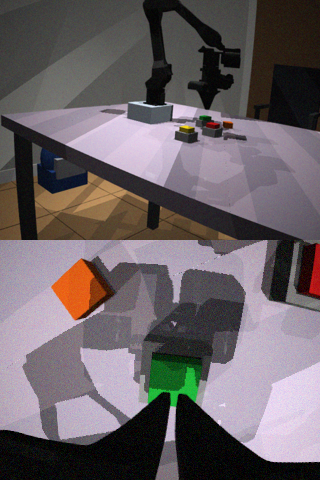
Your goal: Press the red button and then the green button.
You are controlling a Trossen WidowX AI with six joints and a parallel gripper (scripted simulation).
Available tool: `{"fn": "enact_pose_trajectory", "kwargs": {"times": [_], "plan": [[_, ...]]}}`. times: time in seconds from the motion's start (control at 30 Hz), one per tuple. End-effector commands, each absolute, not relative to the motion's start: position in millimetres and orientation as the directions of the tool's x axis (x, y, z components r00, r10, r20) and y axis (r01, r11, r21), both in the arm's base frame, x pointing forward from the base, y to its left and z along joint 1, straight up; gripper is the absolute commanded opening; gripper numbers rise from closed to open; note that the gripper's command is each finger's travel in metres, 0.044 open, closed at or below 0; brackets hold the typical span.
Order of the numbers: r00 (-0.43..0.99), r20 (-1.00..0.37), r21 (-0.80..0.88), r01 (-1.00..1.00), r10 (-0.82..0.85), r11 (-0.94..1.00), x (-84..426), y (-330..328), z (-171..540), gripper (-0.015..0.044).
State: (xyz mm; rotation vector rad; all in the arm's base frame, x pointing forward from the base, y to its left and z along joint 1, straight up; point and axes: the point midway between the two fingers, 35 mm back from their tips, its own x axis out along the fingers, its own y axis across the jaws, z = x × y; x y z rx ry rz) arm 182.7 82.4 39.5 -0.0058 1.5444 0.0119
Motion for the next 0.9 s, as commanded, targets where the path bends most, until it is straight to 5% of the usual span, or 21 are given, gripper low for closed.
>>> {"fn": "enact_pose_trajectory", "kwargs": {"times": [0.0, 0.87], "plan": [[0.017, -1.000, 0.001, -0.008, 0.001, 1.000, 180.9, 81.7, 31.7, 0.0020], [0.017, -1.000, 0.001, -0.008, 0.001, 1.000, 180.6, 81.4, 7.0, 0.0020]]}}
